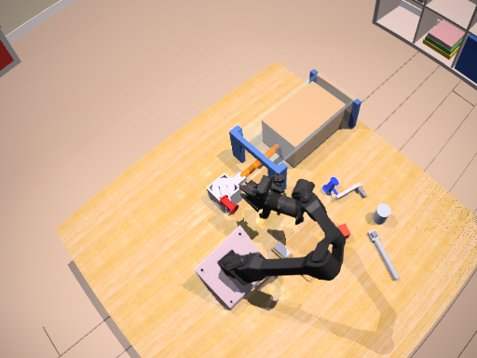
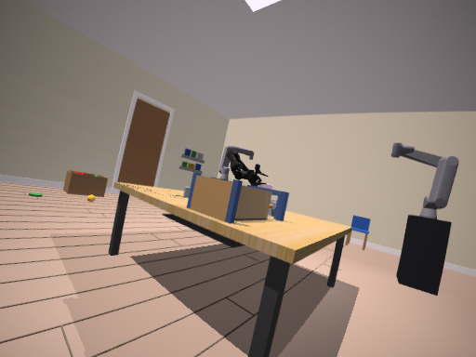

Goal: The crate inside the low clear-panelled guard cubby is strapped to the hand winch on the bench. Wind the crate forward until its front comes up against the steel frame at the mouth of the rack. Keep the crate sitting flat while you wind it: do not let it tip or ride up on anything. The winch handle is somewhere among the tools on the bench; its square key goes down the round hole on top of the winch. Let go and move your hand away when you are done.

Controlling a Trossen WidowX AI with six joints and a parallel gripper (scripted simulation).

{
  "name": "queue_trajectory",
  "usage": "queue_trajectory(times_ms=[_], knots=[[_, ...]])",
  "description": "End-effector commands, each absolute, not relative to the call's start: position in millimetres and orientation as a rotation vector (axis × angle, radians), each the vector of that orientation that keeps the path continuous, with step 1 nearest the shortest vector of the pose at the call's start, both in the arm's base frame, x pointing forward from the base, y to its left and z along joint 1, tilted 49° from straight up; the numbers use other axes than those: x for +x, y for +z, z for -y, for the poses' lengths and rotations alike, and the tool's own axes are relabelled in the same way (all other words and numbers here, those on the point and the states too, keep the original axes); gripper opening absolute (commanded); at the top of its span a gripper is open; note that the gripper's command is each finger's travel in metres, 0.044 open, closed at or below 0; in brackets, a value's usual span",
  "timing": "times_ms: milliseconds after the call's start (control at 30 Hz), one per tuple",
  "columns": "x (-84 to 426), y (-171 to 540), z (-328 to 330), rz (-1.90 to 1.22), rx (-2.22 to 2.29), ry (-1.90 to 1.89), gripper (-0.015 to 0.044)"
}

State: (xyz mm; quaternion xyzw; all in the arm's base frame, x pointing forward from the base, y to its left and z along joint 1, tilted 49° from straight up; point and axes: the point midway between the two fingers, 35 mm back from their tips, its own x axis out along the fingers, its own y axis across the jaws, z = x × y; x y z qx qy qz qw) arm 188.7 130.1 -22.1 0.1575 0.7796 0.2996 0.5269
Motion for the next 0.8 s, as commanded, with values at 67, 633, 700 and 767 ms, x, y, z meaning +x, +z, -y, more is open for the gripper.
queue_trajectory(times_ms=[67,633,700,767], knots=[[189,-22,-130,-1.863,0.375,0.717,0.0240],[178,-33,-120,-1.783,-0.828,-0.241,0.0000],[186,-25,-129,-1.617,-0.955,-0.317,0.0000],[188,-22,-132,-1.568,-0.986,-0.333,0.0000]])
